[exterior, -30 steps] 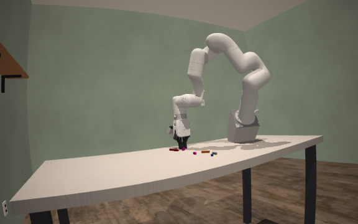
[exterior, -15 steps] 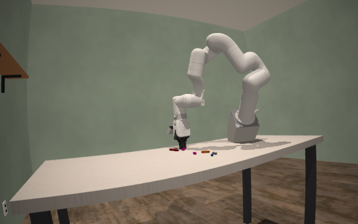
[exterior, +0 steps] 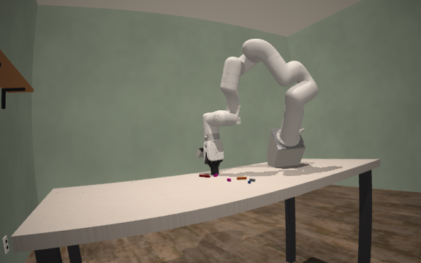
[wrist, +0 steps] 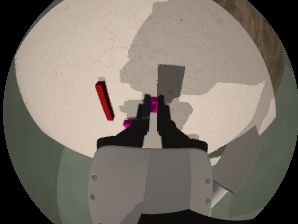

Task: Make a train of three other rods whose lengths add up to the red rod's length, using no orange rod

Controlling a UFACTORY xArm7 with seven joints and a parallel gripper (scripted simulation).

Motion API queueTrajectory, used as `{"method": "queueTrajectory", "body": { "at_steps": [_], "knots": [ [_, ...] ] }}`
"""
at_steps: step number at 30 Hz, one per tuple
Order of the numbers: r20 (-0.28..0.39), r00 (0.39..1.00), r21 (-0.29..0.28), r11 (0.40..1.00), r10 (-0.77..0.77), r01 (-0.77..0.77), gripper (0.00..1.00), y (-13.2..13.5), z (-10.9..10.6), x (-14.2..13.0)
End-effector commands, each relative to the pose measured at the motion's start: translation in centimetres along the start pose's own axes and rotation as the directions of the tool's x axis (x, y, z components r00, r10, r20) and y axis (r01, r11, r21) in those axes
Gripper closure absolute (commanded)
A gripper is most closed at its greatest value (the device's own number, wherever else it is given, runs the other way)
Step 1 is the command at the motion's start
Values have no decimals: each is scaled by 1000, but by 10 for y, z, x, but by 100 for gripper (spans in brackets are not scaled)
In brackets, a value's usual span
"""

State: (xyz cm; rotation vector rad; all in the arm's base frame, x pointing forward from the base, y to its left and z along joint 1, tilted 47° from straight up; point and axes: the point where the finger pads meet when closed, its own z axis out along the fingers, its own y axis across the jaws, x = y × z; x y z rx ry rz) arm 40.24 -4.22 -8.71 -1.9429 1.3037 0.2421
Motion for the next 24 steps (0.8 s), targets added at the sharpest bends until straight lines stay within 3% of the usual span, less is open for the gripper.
{"method": "queueTrajectory", "body": {
  "at_steps": [1,19,24],
  "knots": [
    [-4,1000,1,1000,0,0,96,0,-1,2],
    [-4,1000,1,1000,0,0,96,0,-2,2],
    [-4,1000,1,1000,0,0,96,0,-18,2]
  ]
}}
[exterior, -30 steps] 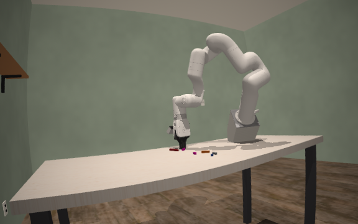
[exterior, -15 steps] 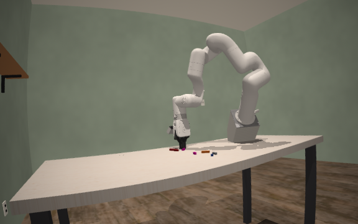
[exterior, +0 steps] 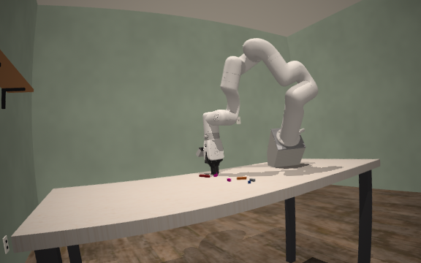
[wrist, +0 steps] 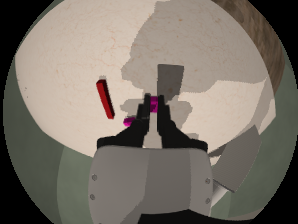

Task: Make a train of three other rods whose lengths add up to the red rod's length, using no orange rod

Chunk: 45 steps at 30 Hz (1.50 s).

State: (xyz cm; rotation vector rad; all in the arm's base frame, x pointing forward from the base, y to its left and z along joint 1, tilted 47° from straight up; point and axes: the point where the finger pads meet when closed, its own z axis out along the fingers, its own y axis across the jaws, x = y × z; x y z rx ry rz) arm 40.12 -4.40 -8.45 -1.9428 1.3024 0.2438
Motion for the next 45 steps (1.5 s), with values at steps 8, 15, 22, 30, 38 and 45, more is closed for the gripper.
{"method": "queueTrajectory", "body": {
  "at_steps": [8,15,22,30,38,45],
  "knots": [
    [-5,1000,1,1000,1,-1,96,0,-58,2],
    [-5,1000,1,1000,1,-1,96,0,-95,2],
    [-5,1000,1,1000,1,-1,96,0,-98,2],
    [-5,1000,2,1000,16,-16,96,-1,-99,0],
    [1,976,2,976,218,-218,96,-14,-107,-20],
    [7,895,-2,895,445,-445,96,-27,-112,-45]
  ]
}}
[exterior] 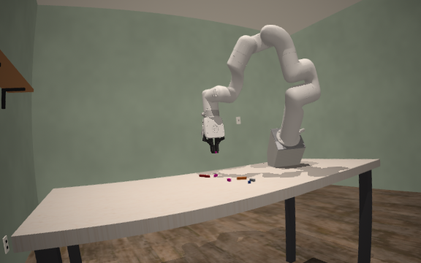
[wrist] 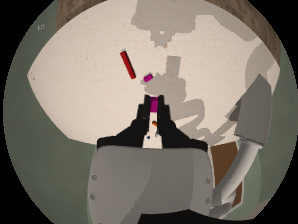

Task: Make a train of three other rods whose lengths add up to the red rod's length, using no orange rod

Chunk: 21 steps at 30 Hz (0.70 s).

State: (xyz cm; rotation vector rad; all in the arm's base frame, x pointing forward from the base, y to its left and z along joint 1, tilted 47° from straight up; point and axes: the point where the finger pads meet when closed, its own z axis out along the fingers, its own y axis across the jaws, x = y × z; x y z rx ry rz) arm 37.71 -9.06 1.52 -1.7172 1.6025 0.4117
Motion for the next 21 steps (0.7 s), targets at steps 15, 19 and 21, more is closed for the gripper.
{"method": "queueTrajectory", "body": {
  "at_steps": [15,19,21],
  "knots": [
    [-6,847,-3,847,531,-531,96,-4,-5,-58],
    [-7,780,-2,780,626,-626,96,-3,-4,-68],
    [-7,742,-1,742,671,-671,96,-3,-2,-73]
  ]
}}
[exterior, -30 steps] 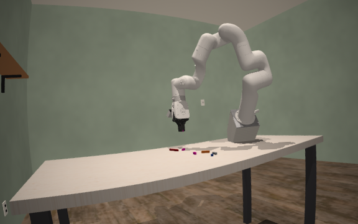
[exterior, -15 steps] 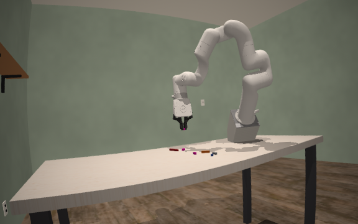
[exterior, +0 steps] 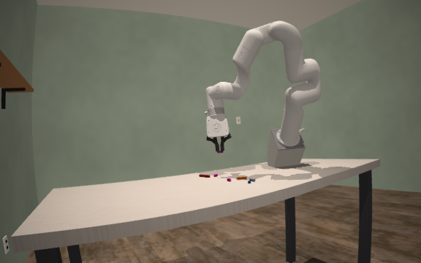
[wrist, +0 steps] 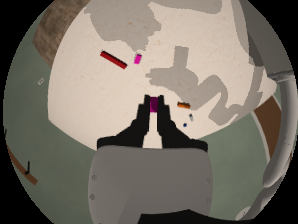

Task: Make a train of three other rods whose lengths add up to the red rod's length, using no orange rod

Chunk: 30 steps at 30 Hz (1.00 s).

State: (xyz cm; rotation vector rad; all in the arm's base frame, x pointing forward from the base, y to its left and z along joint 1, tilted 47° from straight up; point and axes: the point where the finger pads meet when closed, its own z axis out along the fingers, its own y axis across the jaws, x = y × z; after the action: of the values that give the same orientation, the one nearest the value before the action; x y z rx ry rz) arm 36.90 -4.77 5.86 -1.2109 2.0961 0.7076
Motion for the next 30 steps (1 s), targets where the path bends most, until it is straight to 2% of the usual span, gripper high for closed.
{"method": "queueTrajectory", "body": {
  "at_steps": [1,4,6,7,16,30],
  "knots": [
    [-9,986,11,986,167,-167,96,8,0,-12],
    [-9,967,14,967,253,-253,96,13,2,-17],
    [-9,967,14,967,253,-253,96,13,2,-17],
    [-8,944,16,944,329,-329,96,18,4,-21],
    [-3,835,28,834,551,-551,96,31,12,-30],
    [-2,824,29,824,566,-566,96,32,13,-31]
  ]
}}
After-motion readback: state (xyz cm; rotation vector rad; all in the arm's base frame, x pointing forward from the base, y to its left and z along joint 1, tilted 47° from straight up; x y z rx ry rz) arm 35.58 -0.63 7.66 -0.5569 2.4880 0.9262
